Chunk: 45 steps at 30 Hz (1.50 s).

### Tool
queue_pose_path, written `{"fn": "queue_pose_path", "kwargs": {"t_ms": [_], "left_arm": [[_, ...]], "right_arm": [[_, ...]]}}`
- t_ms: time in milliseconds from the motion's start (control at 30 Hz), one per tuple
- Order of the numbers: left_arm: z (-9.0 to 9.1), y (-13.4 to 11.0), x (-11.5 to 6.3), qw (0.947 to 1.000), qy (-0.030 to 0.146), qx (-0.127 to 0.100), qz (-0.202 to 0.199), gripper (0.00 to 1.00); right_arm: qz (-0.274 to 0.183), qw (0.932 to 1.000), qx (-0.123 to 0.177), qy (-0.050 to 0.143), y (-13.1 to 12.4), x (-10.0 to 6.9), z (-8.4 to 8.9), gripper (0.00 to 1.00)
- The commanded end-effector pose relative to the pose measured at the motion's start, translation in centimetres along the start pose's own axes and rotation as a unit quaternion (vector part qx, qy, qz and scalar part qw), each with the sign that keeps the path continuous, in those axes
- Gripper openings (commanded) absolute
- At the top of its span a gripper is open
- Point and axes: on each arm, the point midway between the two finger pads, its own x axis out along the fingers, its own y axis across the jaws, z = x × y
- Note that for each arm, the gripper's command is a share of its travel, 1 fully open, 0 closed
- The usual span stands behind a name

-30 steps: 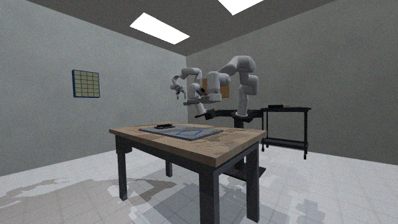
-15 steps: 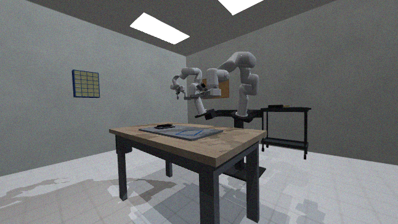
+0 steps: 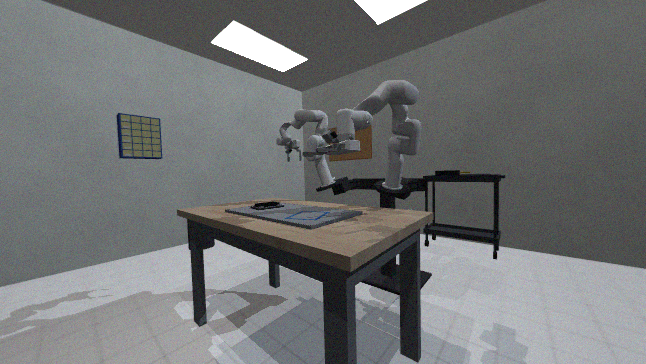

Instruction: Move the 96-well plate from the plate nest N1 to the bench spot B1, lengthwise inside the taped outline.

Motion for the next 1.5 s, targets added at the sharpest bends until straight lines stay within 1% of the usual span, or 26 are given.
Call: {"fn": "queue_pose_path", "kwargs": {"t_ms": [0, 33, 67, 167, 200, 233, 333, 400, 433, 533, 600, 633, 767, 833, 867, 900, 1000, 1033, 1067, 1100, 1167, 1267, 1300, 1333, 1467], "left_arm": [[0.8, -0.7, -1.1, 1.0, -0.003, 0.001, 0.009, 0.37], [0.8, -0.7, -1.1, 1.0, -0.003, 0.001, 0.009, 0.37], [1.0, -0.9, -1.5, 0.9997, -0.002, 0.0, 0.025, 0.37], [1.4, -1.7, -2.7, 0.9996, -0.001, -0.001, 0.028, 0.37], [1.4, -1.8, -2.9, 0.9996, -0.001, -0.001, 0.028, 0.37], [1.5, -2.0, -3.3, 0.999, 0.0, -0.002, 0.045, 0.37], [1.8, -2.7, -4.6, 0.9989, 0.0, -0.003, 0.048, 0.37], [1.9, -2.8, -4.8, 0.9989, 0.0, -0.003, 0.048, 0.37], [2.0, -3.0, -5.3, 0.9979, 0.002, -0.004, 0.064, 0.37], [2.2, -3.7, -6.6, 0.9977, 0.002, -0.005, 0.067, 0.37], [2.2, -3.7, -6.6, 0.9977, 0.002, -0.005, 0.067, 0.37], [2.2, -3.9, -7.1, 0.9965, 0.004, -0.006, 0.083, 0.37], [2.4, -4.7, -8.9, 0.9963, 0.004, -0.006, 0.086, 0.37], [2.4, -4.8, -9.1, 0.9963, 0.004, -0.006, 0.086, 0.37], [2.4, -5.0, -9.5, 0.9947, 0.005, -0.007, 0.103, 0.37], [2.4, -5.2, -10.0, 0.9944, 0.006, -0.007, 0.105, 0.37], [2.4, -5.7, -11.3, 0.9944, 0.006, -0.008, 0.105, 0.37], [2.4, -5.7, -11.3, 0.9944, 0.006, -0.008, 0.105, 0.37], [2.4, -5.9, -11.8, 0.9925, 0.007, -0.009, 0.122, 0.37], [2.4, -6.1, -12.3, 0.9922, 0.008, -0.009, 0.124, 0.37], [2.4, -6.1, -12.3, 0.9922, 0.008, -0.009, 0.124, 0.37], [2.3, -6.6, -13.7, 0.9922, 0.008, -0.009, 0.124, 0.37], [2.3, -6.6, -13.7, 0.9922, 0.008, -0.009, 0.124, 0.37], [2.3, -6.8, -14.2, 0.9899, 0.009, -0.01, 0.141, 0.37], [2.1, -7.4, -16.1, 0.9896, 0.01, -0.01, 0.143, 0.37]], "right_arm": [[-0.002, 1.0, 0.0, 0.0, -0.1, -0.1, 0.0, 1.0], [-0.002, 1.0, 0.0, 0.0, -0.1, -0.1, 0.0, 1.0], [-0.002, 1.0, 0.0, 0.0, -0.1, -0.1, 0.0, 1.0], [-0.002, 1.0, 0.0, 0.0, -0.1, -0.1, 0.0, 1.0], [-0.002, 1.0, 0.0, 0.0, -0.1, -0.1, 0.0, 1.0], [-0.002, 1.0, 0.0, 0.0, -0.1, -0.1, 0.0, 1.0], [-0.002, 1.0, 0.0, 0.0, -0.1, -0.1, 0.0, 1.0], [-0.002, 1.0, 0.0, 0.0, -0.1, -0.1, 0.0, 1.0], [-0.002, 1.0, 0.0, 0.0, -0.1, -0.1, 0.0, 1.0], [-0.002, 1.0, 0.0, 0.0, -0.1, -0.1, 0.0, 1.0], [-0.002, 1.0, 0.0, 0.0, -0.1, -0.1, 0.0, 1.0], [-0.002, 1.0, 0.0, 0.0, -0.1, -0.1, 0.0, 1.0], [-0.002, 1.0, 0.0, 0.0, -0.1, -0.1, 0.0, 1.0], [-0.002, 1.0, 0.0, 0.0, -0.1, -0.1, 0.0, 1.0], [-0.002, 1.0, 0.0, 0.0, -0.1, -0.1, 0.0, 1.0], [-0.002, 1.0, 0.0, 0.0, -0.1, -0.1, 0.0, 1.0], [-0.002, 1.0, 0.0, 0.0, -0.1, -0.1, 0.0, 1.0], [-0.002, 1.0, 0.0, 0.0, -0.1, -0.1, 0.0, 1.0], [-0.002, 1.0, 0.0, 0.0, -0.1, -0.1, 0.0, 1.0], [-0.002, 1.0, 0.0, 0.0, -0.1, -0.1, 0.0, 1.0], [-0.002, 1.0, 0.0, 0.0, -0.1, -0.1, 0.0, 1.0], [-0.002, 1.0, 0.0, 0.0, -0.1, -0.1, 0.0, 1.0], [-0.002, 1.0, 0.0, 0.0, -0.1, -0.1, 0.0, 1.0], [-0.002, 1.0, 0.0, 0.0, -0.1, -0.1, 0.0, 1.0], [-0.002, 1.0, 0.0, 0.0, -0.1, -0.1, 0.0, 1.0]]}}
